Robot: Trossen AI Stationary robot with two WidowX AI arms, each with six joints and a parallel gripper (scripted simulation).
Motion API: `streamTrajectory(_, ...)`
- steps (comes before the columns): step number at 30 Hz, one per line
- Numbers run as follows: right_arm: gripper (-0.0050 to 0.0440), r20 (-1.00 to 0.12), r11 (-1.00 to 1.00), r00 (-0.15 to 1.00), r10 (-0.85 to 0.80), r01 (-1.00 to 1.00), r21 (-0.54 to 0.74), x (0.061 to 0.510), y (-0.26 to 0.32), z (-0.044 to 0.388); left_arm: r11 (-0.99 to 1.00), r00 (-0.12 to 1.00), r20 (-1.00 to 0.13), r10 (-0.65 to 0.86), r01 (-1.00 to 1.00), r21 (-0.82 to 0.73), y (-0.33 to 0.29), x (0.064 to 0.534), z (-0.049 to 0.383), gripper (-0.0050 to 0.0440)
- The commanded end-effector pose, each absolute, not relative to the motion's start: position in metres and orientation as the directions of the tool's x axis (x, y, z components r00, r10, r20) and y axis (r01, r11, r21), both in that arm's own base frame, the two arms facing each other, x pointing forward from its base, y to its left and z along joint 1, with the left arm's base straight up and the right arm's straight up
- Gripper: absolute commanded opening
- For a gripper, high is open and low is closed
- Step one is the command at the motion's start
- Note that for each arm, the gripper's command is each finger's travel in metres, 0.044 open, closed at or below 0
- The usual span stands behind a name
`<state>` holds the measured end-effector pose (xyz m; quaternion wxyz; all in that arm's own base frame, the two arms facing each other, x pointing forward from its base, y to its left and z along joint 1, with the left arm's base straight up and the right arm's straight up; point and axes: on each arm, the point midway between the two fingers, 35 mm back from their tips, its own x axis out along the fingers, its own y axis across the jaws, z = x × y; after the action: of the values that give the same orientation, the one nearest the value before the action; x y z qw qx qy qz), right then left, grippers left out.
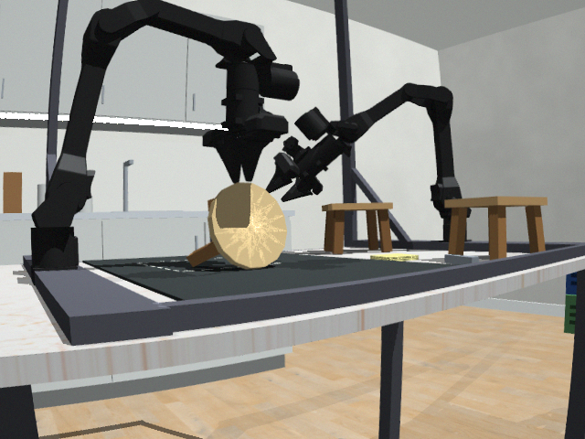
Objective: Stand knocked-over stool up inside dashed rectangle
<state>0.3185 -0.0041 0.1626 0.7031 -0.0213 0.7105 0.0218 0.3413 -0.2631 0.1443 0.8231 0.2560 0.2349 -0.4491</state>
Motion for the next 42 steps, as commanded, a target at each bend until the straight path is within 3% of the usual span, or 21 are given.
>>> streamTrajectory(1,0.0180,-0.999,0.998,0.032,0.001,-0.063,-0.001,0.318,-0.004,0.167,0.469,0.502,-0.591,-0.631,0.854,0.224,-0.264,0.343,0.157,0.0400)
streamTrajectory(25,0.0180,-1.000,0.998,0.006,0.000,-0.065,0.000,0.320,-0.004,0.141,0.469,0.502,-0.591,-0.631,0.854,0.224,-0.264,0.343,0.157,0.0400)
streamTrajectory(26,0.0120,-1.000,0.998,0.006,0.000,-0.065,0.000,0.320,-0.004,0.141,0.469,0.502,-0.591,-0.631,0.854,0.224,-0.264,0.343,0.157,0.0400)
streamTrajectory(42,0.0120,-1.000,0.998,0.006,-0.003,-0.062,-0.003,0.320,-0.005,0.141,0.469,0.502,-0.591,-0.631,0.854,0.224,-0.264,0.343,0.157,0.0400)
